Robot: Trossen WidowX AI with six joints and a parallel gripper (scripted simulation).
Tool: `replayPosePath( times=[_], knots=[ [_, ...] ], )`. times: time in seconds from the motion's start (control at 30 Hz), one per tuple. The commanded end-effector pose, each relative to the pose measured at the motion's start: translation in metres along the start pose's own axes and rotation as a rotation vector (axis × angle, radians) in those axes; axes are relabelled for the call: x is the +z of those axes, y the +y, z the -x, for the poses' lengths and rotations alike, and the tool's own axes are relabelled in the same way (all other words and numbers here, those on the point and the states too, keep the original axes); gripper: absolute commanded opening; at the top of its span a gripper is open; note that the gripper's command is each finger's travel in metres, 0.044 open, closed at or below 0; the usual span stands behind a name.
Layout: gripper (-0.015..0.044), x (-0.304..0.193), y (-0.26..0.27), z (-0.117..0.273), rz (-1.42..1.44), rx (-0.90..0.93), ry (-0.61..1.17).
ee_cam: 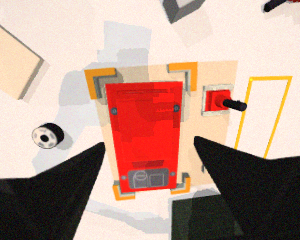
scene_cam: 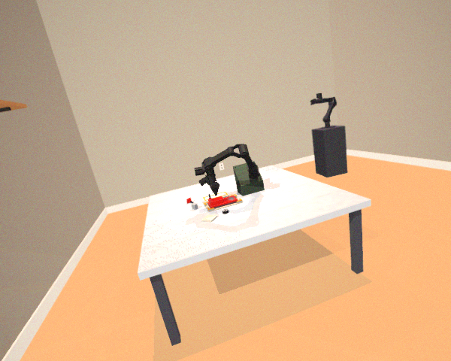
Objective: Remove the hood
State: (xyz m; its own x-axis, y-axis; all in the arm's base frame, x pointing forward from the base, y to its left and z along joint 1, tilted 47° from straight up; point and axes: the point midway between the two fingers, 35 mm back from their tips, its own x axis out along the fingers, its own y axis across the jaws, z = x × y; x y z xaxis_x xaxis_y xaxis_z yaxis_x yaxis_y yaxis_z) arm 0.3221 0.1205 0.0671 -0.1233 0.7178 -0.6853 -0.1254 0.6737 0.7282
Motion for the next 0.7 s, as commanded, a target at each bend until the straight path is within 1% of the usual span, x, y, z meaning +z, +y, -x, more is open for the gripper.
replayPosePath(
  times=[0.0,0.67],
  knots=[
    [0.044,-0.003,0.0,-0.006,-0.009,0.006,0.009],
    [0.044,-0.003,0.001,-0.025,-0.009,0.007,0.009]
  ],
)
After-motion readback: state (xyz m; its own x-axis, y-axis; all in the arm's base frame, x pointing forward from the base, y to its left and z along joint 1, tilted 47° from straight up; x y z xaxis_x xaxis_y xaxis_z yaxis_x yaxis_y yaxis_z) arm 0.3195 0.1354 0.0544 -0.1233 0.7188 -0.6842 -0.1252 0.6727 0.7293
